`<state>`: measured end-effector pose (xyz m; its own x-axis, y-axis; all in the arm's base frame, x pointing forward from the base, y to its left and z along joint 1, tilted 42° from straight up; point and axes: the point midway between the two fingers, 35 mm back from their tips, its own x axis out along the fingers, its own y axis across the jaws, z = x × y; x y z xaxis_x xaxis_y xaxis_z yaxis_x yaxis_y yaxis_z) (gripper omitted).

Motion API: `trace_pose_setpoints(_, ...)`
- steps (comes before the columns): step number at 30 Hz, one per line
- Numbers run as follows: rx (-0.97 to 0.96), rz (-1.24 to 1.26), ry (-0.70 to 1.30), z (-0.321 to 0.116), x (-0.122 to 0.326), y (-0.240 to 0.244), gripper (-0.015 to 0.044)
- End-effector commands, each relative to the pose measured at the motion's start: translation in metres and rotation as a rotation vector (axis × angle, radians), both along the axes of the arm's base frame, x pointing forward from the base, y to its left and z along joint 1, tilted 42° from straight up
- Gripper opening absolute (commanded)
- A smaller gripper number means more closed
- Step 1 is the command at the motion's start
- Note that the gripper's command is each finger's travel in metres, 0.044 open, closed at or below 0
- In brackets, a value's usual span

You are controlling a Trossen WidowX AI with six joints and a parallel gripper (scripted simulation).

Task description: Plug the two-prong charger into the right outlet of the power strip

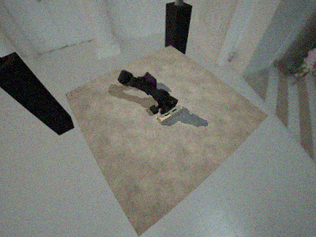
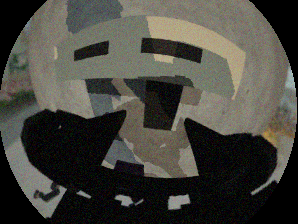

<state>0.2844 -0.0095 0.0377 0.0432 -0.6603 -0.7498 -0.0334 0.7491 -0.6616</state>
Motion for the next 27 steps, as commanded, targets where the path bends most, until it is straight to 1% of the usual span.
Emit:
trace_pose_setpoints(1, 0.0, -0.004, -0.006, 0.0, -0.005, 0.0, 0.044)
trace_pose_setpoints(27, 0.0, -0.004, -0.004, -0.003, -0.036, -0.003, 0.044)
